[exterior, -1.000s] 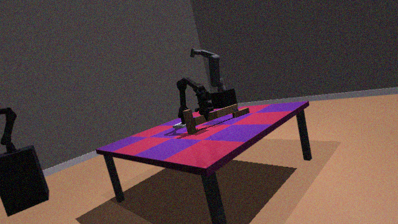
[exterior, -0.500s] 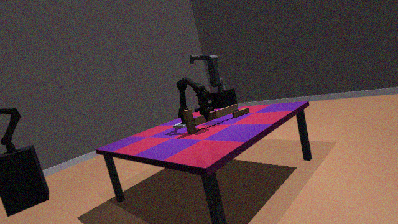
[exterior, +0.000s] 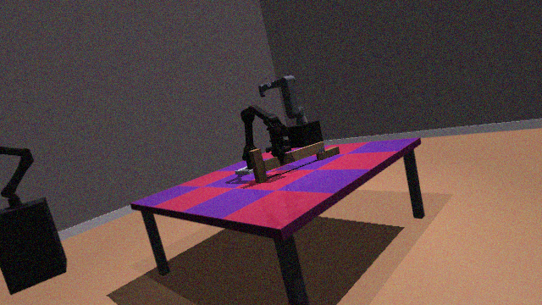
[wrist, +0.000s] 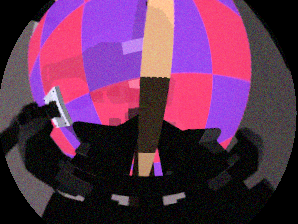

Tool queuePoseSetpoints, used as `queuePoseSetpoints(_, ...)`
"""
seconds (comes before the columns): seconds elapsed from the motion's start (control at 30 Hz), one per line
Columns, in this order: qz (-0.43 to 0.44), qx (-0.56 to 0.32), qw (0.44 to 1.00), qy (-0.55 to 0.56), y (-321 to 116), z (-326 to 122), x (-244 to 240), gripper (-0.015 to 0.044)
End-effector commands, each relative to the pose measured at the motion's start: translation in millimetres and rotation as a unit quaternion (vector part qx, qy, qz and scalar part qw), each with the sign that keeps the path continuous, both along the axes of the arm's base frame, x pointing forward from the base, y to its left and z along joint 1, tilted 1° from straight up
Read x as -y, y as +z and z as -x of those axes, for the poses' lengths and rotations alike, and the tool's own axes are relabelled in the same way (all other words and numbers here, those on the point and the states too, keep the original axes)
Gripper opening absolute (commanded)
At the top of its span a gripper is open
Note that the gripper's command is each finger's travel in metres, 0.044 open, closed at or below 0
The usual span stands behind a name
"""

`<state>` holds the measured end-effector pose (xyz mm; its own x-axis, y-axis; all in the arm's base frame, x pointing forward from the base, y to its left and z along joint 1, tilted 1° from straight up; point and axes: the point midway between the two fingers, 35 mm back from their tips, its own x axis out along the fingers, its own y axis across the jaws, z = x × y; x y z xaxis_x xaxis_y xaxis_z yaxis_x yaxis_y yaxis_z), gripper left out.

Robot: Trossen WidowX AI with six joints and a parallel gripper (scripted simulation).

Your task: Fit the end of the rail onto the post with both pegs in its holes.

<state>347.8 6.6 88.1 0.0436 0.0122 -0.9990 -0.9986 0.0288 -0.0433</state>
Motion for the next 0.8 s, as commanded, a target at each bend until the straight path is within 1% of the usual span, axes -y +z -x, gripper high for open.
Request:
queuePoseSetpoints(0.0,0.0,0.002,1.0,-0.001,2.5,-0.3,0.6,0.0)
queuePoseSetpoints(0.77,0.001,0.002,1.0,-0.001,4.5,-0.6,7.1,0.0)
